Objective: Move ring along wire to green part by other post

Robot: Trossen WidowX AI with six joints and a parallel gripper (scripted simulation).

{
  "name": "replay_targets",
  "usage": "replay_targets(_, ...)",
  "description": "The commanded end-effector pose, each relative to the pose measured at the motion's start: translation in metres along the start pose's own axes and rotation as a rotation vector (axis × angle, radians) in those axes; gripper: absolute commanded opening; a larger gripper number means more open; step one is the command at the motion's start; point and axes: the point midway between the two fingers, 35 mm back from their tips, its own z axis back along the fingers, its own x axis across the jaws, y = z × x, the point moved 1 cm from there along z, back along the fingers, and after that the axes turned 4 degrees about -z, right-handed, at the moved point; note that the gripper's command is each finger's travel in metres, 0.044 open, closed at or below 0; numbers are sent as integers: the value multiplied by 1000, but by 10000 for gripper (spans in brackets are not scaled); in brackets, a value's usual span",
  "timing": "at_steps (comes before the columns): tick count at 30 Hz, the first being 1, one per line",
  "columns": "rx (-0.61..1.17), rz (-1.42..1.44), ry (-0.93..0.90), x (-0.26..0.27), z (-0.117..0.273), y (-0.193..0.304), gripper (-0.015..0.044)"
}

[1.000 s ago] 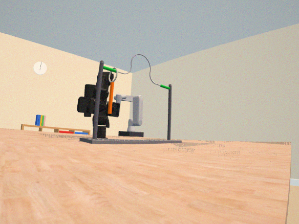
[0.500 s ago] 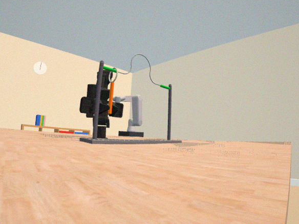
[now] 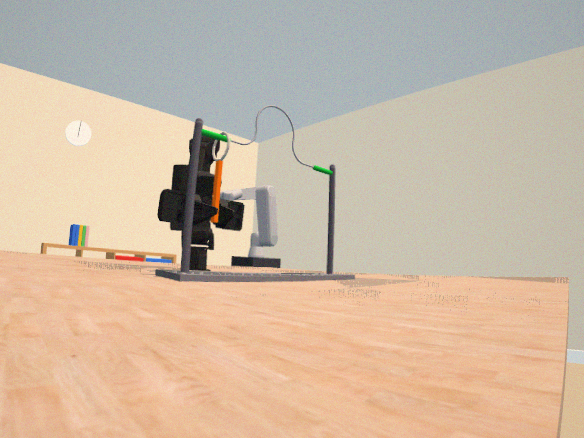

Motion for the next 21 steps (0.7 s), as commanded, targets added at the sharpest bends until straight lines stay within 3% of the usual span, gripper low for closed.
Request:
replay_targets(1, -4, -1, 5, -1, -1, -1, 160)
replay_targets(11, -4, -1, 5, -1, -1, -1, 160)
replay_targets(16, -1, 1, 0, 0, 0, 0, 29)
replay_targets(18, -1, 1, 0, 0, 0, 0, 15)
replay_targets(21, -1, 1, 0, 0, 0, 0, -63)
